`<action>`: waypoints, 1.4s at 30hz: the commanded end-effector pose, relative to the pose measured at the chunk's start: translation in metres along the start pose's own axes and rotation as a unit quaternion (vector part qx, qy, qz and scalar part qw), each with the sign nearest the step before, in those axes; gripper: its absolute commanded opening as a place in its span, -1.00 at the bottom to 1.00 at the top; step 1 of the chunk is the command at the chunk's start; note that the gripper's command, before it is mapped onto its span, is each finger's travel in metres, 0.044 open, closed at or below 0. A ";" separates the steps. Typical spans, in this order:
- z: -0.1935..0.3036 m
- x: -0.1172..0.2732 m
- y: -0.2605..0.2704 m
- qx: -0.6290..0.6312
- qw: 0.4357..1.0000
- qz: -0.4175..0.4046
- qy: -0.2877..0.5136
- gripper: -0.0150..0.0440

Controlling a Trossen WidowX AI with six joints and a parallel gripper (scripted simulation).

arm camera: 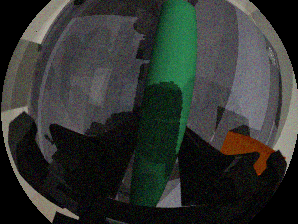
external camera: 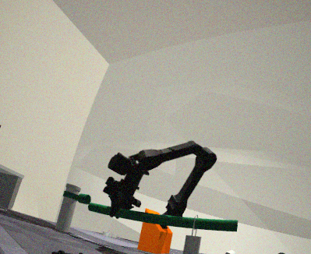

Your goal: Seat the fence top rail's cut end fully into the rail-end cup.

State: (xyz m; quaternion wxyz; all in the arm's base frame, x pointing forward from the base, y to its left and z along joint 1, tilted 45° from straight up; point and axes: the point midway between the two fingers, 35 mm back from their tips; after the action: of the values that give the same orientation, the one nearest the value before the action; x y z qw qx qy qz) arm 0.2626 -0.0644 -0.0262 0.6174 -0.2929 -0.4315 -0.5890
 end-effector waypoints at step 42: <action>-0.010 0.016 0.002 0.000 1.000 0.002 -0.018 -0.49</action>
State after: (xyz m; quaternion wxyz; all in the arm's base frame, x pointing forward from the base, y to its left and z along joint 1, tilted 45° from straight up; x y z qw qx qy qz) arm 0.2615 -0.0740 -0.0184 0.6175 -0.3030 -0.4357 -0.5805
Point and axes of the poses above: the point midway between the two fingers, 35 mm back from their tips, its own x axis back along the fingers, its own y axis across the jaws, z = x × y, and after that the axes turned 9 degrees about x, right-handed
